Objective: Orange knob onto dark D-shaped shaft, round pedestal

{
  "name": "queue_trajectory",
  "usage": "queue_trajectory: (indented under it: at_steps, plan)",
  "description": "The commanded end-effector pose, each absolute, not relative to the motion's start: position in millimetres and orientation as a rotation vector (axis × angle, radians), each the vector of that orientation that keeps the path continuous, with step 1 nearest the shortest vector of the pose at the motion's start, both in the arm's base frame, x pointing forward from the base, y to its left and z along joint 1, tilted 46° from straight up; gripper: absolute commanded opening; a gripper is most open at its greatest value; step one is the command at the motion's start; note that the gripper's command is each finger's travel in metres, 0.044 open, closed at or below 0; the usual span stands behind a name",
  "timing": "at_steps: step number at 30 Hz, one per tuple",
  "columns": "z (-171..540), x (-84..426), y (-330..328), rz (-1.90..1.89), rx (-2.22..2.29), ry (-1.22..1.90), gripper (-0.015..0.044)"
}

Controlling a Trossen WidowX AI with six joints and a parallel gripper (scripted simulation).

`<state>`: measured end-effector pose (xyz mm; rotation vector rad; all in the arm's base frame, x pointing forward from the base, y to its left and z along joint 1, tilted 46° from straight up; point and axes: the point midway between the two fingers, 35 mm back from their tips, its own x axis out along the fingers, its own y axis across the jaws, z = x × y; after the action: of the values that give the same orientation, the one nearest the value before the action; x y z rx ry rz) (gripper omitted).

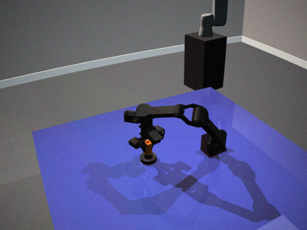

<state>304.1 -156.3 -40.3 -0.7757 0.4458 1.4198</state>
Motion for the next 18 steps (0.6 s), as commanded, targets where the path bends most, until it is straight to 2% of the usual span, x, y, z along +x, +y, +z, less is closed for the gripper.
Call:
queue_trajectory:
  at_steps: [1,11,18]
  plan:
    - [-43.3,303.6,-154.3,1.417,-0.774,0.451,0.0]
    - [-43.0,304.5,-153.3,1.421,-0.777,0.444,0.0]
    - [-43.0,304.5,-153.3,1.421,-0.777,0.444,0.0184]
